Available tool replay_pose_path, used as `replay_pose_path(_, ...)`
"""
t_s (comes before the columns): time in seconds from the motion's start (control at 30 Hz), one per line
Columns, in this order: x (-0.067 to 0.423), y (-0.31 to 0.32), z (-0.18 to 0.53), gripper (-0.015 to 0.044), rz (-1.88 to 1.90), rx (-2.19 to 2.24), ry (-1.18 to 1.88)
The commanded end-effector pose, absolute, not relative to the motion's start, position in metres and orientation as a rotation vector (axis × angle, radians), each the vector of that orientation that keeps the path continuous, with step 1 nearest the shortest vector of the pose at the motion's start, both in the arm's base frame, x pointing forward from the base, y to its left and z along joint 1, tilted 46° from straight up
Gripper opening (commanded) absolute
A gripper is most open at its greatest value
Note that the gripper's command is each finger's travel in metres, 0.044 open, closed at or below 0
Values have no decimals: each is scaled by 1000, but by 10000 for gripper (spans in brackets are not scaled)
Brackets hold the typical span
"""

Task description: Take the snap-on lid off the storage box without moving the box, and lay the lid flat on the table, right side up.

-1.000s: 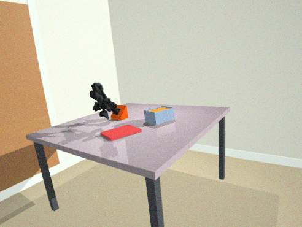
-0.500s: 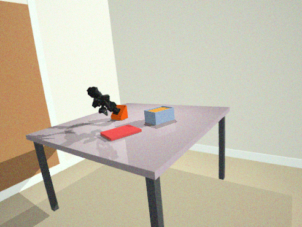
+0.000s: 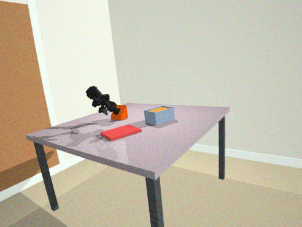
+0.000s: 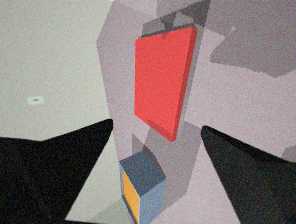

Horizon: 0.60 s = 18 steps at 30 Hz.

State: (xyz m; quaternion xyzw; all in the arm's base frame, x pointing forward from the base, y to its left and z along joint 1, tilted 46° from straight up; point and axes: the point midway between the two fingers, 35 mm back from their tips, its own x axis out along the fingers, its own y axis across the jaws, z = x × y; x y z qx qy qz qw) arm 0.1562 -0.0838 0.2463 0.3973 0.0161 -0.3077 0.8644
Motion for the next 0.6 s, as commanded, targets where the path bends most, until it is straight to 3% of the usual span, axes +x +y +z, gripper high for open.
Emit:
replay_pose_path(0.0,156,-84,246,440,-649,838,31)
replay_pose_path(0.53,156,-84,246,440,-649,838,31)
replay_pose_path(0.57,156,-84,246,414,-649,838,31)
